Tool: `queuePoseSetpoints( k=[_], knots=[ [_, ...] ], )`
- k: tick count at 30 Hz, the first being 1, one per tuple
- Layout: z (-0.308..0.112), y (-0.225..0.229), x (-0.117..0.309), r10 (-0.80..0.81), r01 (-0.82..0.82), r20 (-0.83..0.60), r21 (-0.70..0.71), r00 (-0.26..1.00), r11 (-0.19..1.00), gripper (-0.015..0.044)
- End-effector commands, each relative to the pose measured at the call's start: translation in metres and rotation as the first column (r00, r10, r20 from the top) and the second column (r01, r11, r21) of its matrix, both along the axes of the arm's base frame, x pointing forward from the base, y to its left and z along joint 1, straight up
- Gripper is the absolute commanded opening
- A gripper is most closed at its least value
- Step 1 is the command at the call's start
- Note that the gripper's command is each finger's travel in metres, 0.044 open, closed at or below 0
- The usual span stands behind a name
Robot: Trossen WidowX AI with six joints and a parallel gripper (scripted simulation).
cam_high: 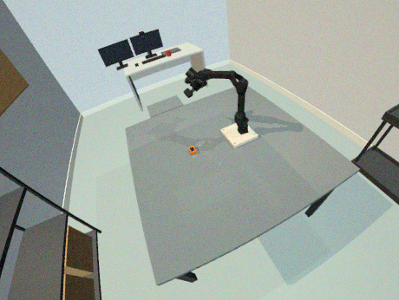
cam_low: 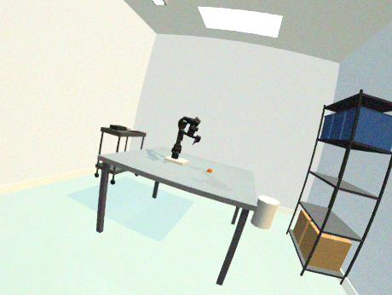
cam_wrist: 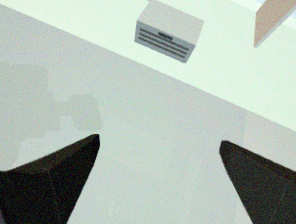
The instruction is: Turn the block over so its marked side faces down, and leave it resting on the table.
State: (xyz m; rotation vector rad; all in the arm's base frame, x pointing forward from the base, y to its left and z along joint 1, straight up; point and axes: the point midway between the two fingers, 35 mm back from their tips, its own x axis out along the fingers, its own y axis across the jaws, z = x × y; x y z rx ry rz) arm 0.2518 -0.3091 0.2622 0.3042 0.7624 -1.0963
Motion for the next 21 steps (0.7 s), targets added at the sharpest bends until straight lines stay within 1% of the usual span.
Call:
queuePoseSetpoints(
  k=[1, 6, 11, 15, 19, 21],
  knots=[
    [-0.026, 0.042, 0.051, 0.203, -0.196, -0.066, 0.106, 0.977, 0.975, 0.0440],
    [-0.062, 0.108, 0.101, 0.455, -0.412, -0.146, 0.253, 0.878, 0.876, 0.0440],
    [-0.097, 0.185, 0.132, 0.673, -0.567, -0.200, 0.403, 0.712, 0.719, 0.0440],
    [-0.122, 0.250, 0.143, 0.811, -0.638, -0.223, 0.520, 0.541, 0.568, 0.0440],
    [-0.146, 0.316, 0.140, 0.909, -0.658, -0.230, 0.630, 0.348, 0.412, 0.0440],
    [-0.153, 0.334, 0.140, 0.930, -0.655, -0.229, 0.662, 0.286, 0.364, 0.0440]
  ],
)
